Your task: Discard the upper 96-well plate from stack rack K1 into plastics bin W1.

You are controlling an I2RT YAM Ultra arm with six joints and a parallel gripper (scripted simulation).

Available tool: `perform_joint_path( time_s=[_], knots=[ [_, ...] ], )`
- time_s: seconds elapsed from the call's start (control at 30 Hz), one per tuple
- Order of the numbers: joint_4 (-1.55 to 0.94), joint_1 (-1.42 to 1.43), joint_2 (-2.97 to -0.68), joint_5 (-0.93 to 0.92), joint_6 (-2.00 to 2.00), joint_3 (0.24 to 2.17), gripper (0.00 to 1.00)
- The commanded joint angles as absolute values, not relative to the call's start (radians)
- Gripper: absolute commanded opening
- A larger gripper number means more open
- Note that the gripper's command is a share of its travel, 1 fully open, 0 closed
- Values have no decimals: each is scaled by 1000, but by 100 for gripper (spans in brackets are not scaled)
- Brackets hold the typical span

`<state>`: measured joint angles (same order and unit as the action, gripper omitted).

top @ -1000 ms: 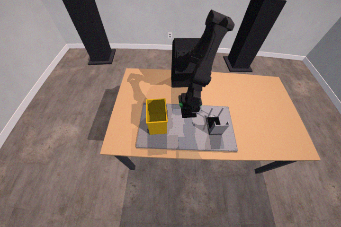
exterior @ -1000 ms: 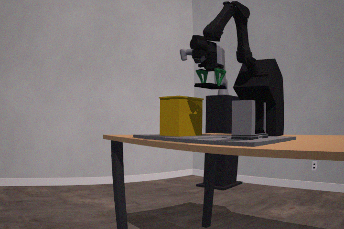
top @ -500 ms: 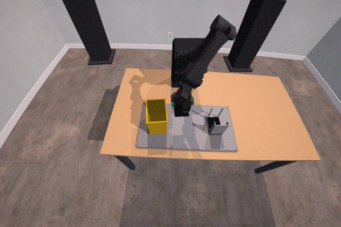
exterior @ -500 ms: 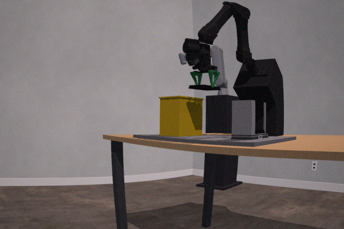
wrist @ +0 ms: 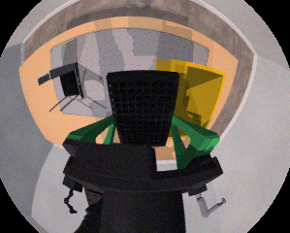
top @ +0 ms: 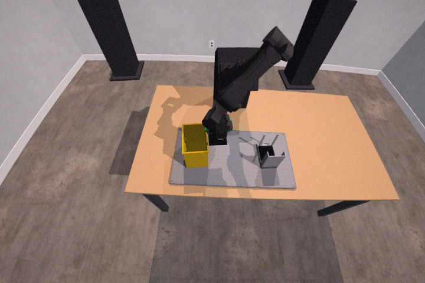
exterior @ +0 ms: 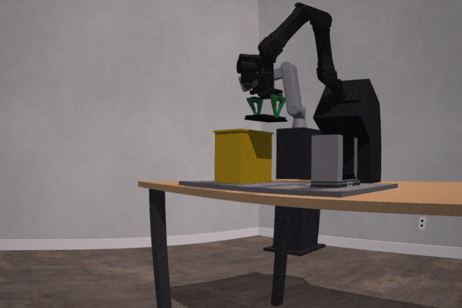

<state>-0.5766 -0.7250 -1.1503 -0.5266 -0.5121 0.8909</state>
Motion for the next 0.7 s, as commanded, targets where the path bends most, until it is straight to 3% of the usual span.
perform_joint_path(
  time_s=[0.0,0.67],
  knots=[
    [-596,-774,-1187,-582,-573,941,0],
    [-628,-936,-1358,-684,-727,1052,0]
  ],
)
